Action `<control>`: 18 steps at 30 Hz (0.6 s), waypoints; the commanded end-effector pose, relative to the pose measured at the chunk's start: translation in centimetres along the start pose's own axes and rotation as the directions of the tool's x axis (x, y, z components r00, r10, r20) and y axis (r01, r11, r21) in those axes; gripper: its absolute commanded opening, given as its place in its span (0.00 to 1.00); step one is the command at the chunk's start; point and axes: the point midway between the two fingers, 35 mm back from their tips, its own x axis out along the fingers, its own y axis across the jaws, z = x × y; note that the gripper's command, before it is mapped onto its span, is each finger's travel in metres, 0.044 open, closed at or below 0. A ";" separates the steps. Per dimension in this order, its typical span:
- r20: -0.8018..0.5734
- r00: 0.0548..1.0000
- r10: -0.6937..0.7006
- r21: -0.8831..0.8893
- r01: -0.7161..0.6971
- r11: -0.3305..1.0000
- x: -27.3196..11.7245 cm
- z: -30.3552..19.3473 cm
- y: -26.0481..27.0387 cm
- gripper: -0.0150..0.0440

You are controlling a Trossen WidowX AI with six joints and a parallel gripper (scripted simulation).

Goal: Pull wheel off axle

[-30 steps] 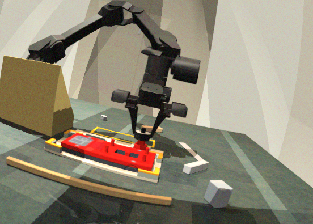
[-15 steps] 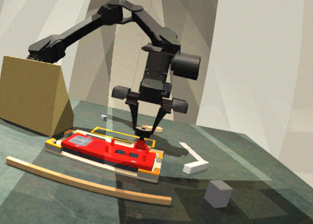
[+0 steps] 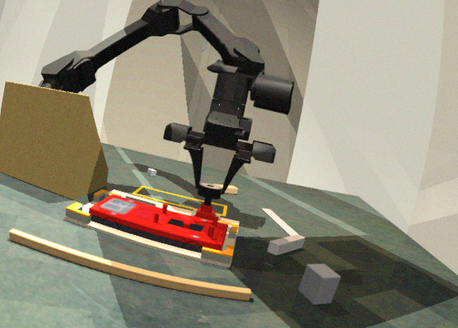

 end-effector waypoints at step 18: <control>-0.002 1.000 0.006 -0.003 -0.006 1.000 -0.9 0.0 0.0 0.25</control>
